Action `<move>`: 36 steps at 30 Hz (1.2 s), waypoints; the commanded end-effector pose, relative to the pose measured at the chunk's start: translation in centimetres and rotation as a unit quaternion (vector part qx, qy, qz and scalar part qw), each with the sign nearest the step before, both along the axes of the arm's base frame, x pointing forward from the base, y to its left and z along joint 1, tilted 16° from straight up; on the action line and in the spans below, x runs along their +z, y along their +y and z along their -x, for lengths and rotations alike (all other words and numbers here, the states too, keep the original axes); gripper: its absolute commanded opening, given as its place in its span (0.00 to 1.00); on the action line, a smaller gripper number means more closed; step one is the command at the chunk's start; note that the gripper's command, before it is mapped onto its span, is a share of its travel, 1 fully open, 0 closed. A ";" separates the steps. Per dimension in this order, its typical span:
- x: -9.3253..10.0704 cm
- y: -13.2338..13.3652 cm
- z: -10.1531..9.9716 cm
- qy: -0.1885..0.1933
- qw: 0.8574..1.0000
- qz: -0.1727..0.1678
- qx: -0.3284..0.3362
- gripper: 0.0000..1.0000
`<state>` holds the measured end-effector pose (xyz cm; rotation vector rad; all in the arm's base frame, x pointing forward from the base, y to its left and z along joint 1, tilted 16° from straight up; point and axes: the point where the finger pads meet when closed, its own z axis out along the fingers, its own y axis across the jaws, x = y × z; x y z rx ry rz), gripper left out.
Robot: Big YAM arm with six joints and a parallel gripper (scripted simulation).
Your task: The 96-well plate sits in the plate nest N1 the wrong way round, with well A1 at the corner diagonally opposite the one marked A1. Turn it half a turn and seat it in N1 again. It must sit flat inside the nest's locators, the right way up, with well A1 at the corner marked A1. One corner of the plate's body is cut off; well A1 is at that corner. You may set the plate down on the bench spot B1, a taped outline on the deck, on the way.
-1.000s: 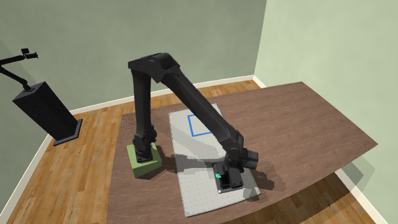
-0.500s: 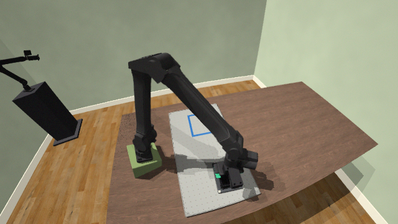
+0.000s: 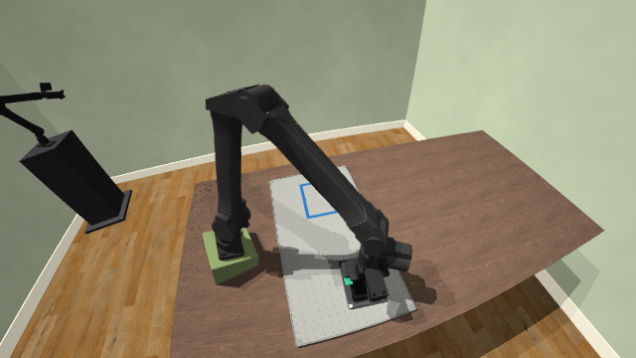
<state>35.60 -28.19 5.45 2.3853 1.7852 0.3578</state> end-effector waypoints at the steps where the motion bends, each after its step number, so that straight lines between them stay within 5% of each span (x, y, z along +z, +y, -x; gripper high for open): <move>1: 0.2 -0.5 -1.1 -0.008 1.000 0.008 -0.003 0.00; 36: -0.5 -0.2 -0.9 -0.005 1.000 0.006 -0.003 0.00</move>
